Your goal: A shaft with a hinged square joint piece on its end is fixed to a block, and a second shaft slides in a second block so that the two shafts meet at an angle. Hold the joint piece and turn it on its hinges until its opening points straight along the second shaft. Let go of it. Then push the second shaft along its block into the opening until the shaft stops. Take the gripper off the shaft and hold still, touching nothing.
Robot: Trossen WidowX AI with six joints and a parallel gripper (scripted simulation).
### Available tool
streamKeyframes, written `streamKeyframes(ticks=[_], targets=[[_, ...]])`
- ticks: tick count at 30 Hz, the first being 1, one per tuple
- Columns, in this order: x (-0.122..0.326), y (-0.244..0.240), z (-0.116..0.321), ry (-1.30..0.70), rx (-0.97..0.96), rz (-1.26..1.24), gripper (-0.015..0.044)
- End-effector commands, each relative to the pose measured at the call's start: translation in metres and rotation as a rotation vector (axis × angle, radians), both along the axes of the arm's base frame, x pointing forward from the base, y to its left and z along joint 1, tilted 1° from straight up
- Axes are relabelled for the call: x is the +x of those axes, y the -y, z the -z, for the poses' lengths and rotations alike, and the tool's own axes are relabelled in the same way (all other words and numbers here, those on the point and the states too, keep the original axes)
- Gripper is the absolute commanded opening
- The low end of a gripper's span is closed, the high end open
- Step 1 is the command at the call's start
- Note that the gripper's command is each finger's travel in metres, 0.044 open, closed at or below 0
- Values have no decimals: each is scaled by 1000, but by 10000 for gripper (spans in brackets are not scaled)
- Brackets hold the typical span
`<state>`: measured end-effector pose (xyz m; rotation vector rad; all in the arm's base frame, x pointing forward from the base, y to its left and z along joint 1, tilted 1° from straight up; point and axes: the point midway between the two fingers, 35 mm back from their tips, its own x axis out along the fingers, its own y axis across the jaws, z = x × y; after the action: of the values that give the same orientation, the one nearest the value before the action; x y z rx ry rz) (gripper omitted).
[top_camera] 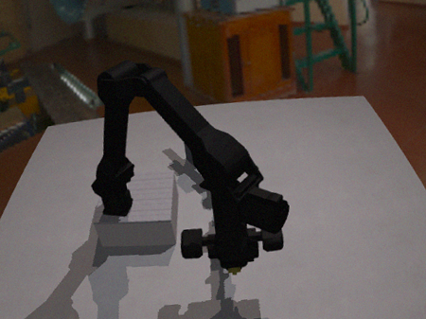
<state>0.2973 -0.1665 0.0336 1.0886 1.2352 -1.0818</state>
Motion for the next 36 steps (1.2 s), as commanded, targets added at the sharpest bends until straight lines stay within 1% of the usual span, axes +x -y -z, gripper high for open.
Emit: streamKeyframes(ticks=[1, 2, 3, 10, 36], targets=[[0, 0, 0, 0, 0, 0, 27], [0, 0, 0, 0, 0, 0, 20], [0, 0, 0, 0, 0, 0, 0], [0, -4, 0, 1, 0, 0, 0], [-6, -43, 2, 3, 4, 2, 0]])
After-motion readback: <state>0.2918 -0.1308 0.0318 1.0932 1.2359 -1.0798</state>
